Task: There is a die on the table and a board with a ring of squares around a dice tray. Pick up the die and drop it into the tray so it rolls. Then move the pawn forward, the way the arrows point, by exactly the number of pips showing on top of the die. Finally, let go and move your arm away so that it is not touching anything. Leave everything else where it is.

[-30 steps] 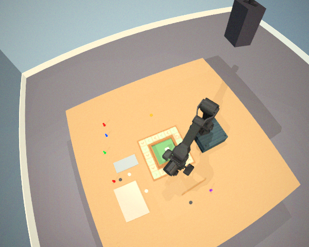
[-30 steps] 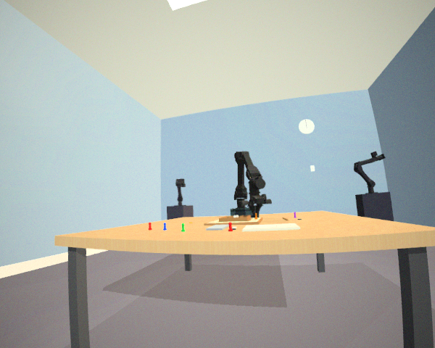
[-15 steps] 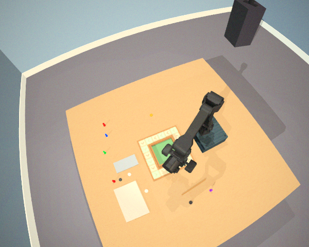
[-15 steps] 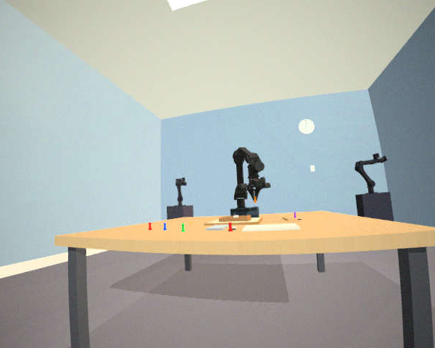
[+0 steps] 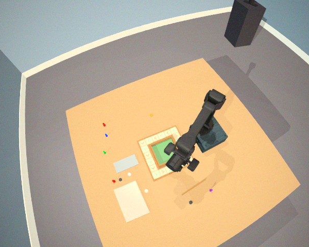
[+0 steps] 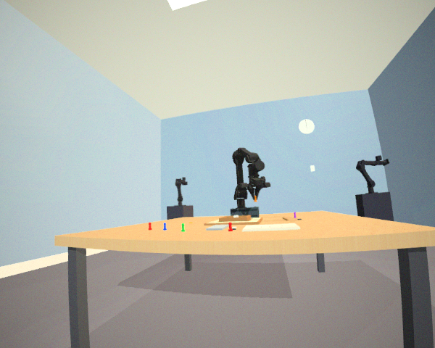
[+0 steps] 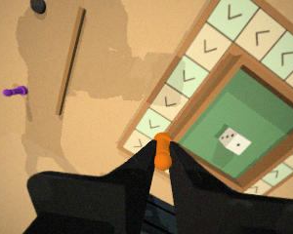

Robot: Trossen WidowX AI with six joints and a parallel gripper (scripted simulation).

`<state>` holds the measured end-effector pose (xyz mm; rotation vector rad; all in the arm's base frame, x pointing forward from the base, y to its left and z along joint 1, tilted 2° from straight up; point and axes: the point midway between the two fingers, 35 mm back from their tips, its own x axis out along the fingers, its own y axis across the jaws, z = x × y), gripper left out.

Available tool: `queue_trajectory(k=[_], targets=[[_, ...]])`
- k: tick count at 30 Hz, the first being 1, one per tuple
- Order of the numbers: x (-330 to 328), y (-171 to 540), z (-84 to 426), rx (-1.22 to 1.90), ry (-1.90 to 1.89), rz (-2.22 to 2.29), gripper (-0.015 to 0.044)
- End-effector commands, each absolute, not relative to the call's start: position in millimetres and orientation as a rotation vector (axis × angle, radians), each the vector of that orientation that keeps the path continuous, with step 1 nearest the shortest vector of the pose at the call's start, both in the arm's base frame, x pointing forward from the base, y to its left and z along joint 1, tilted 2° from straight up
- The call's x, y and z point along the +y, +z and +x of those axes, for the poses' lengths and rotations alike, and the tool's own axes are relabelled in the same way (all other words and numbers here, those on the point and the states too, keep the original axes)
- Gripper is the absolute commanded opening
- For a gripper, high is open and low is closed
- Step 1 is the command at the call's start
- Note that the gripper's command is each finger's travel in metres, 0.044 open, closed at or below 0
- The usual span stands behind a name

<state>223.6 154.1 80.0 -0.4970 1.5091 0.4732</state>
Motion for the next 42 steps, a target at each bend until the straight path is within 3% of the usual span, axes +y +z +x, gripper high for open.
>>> queue_trajectory(k=[1,13,41,42], targets=[[153,68,216,1.513,0.47,-0.493,0.0],[146,29,192,1.515,0.47,-0.493,0.0],[145,-24,192,1.515,0.47,-0.493,0.0],[147,-19,194,1.506,0.473,-0.495,0.0026]])
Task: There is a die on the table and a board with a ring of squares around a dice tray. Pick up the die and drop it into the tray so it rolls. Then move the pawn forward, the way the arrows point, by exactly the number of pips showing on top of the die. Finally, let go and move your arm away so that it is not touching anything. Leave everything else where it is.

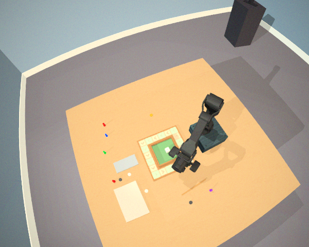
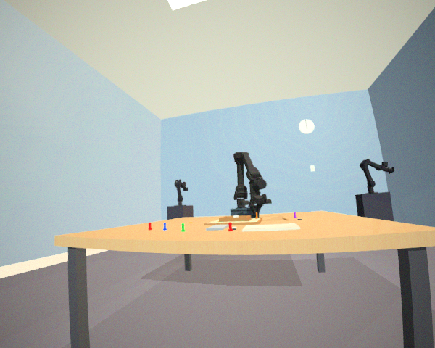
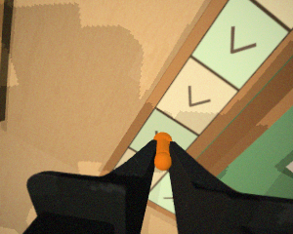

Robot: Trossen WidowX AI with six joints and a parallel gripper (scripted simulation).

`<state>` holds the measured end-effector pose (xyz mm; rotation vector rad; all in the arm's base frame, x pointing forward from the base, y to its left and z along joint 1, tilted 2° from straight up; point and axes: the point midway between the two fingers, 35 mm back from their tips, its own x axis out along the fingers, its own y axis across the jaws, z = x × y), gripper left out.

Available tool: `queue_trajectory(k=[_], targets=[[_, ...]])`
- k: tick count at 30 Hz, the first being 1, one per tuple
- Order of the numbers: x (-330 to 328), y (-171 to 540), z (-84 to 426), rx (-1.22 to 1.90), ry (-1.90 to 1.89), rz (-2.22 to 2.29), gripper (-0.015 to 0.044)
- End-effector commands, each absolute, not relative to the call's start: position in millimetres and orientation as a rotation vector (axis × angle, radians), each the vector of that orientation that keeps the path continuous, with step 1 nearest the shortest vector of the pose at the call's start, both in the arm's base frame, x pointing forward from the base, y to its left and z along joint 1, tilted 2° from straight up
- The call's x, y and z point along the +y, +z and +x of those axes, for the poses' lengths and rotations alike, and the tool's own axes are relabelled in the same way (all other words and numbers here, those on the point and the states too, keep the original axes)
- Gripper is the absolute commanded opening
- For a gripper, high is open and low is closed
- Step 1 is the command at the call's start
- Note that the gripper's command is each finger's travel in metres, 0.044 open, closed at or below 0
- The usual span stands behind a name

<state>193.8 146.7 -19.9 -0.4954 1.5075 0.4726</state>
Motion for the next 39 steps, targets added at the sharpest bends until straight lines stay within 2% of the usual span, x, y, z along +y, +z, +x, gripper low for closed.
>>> queue_trajectory(k=[1,9,13,16,19,23,29,39], targets=[[147,-19,194,1.506,0.473,-0.495,0.0053],[147,-17,194,1.507,0.473,-0.495,0.0262],[148,28,194,1.514,0.47,-0.493,0.0368],[148,31,194,1.515,0.47,-0.493,0.044],[140,37,195,1.52,0.446,-0.47,0.044],[92,72,194,1.544,0.301,-0.331,0.044],[32,114,167,1.565,0.099,-0.137,0.044],[41,106,174,1.564,0.136,-0.173,0.044]])
